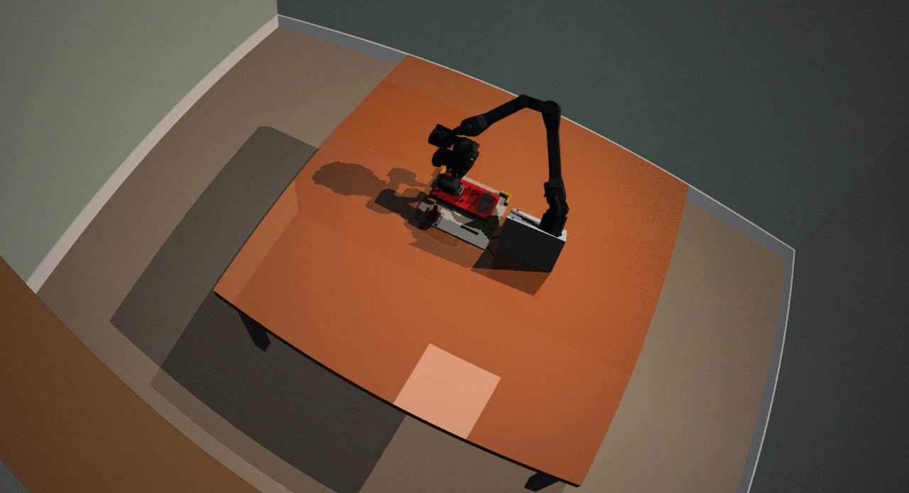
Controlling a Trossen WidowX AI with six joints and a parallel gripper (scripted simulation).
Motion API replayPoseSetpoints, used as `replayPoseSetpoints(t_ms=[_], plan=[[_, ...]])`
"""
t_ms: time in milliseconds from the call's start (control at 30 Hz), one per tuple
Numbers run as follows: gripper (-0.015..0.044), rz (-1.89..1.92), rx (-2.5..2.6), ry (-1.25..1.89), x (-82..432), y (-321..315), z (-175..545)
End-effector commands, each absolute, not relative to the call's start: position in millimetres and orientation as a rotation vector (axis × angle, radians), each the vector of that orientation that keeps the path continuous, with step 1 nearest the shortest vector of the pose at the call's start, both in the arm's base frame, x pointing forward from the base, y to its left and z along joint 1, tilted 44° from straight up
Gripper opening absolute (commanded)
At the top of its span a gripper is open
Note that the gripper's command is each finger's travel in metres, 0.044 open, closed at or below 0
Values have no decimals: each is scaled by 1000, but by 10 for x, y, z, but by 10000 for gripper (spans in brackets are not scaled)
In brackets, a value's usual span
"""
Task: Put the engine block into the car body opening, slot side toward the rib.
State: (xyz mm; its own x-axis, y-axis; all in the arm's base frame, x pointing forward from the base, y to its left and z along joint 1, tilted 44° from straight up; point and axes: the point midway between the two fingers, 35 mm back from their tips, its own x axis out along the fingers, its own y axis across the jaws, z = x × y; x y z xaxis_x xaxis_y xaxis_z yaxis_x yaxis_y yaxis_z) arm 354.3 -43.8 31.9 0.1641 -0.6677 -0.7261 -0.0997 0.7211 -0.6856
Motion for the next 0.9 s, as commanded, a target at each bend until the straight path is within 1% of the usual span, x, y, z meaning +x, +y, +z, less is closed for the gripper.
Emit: replayPoseSetpoints(t_ms=[0, 233, 867], plan=[[177, -460, -698, 1367, 3542, -442, 328], [0, -460, -698, 1367, 3542, -442, 328], [0, -460, -698, 1367, 3542, -442, 328]])
